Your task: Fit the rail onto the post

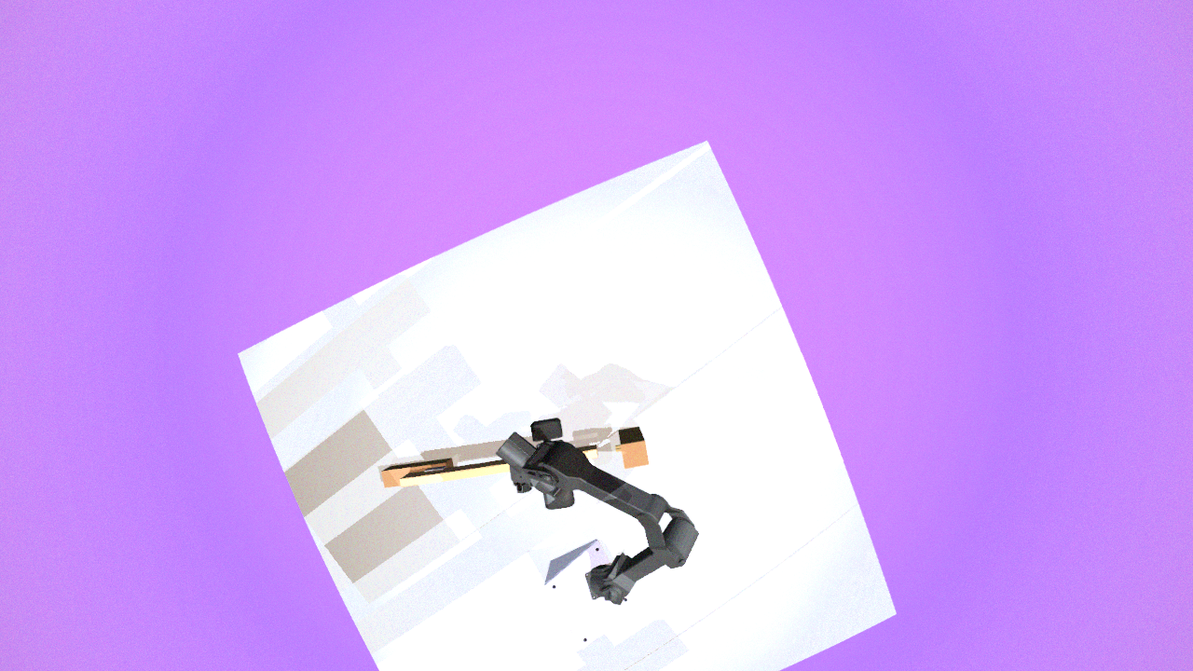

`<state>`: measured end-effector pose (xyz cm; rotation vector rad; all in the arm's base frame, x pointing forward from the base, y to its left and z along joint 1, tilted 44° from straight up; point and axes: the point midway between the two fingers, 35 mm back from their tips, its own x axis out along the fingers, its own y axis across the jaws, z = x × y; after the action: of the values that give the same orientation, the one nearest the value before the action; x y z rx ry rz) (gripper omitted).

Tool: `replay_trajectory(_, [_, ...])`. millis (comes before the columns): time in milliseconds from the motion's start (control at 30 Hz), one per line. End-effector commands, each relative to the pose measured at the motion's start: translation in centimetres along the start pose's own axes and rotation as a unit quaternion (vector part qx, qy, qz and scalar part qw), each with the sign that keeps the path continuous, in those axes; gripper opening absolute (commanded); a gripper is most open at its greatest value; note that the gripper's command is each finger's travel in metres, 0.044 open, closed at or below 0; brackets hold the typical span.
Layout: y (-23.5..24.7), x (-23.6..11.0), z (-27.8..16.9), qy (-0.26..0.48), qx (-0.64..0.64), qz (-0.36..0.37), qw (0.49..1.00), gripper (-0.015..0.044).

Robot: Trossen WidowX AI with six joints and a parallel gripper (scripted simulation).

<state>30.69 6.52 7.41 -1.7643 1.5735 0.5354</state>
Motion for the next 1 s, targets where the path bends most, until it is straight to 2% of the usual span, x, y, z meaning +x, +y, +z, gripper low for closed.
replay_trajectory(0, [-0.07, -0.63, 0.33, -0.009, 0.000, -0.002, 1.000, 0.0000])
replay_trajectory(967, [0.00, -0.85, 0.33, -0.009, 0.000, -0.002, 1.000, 0.0000])
